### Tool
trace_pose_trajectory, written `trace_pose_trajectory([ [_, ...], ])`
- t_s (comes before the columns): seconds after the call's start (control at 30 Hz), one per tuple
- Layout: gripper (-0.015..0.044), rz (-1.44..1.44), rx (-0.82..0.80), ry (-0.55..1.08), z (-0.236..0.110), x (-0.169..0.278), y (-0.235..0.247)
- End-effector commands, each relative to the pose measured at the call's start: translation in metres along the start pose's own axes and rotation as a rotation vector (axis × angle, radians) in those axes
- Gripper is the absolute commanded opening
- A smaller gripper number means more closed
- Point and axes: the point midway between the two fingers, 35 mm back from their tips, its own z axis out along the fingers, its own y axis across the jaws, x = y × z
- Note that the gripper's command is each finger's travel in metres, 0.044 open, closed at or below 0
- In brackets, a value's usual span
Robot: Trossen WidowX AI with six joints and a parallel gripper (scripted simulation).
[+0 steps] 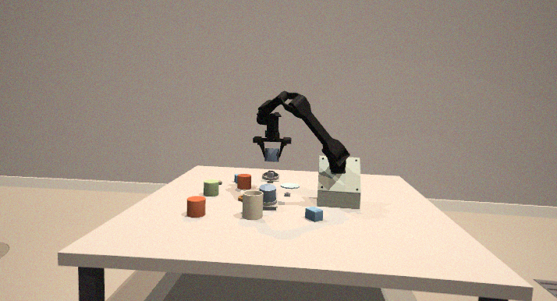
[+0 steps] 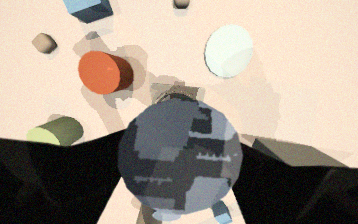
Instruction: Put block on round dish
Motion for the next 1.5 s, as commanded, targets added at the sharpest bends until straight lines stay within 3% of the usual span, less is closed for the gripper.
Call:
trace_pose_trajectory([
  [0.0,0.0,0.001,0.0,0.0,0.0,0.0,0.0],
  [0.3,0.0,0.001,-0.001,-0.004,0.002,-0.008,-0.006],
  [0.9,0.0,0.004,-0.005,-0.034,0.027,-0.091,-0.084],
  [1.47,0.0,0.0,-0.003,-0.034,0.066,-0.136,-0.167],
])
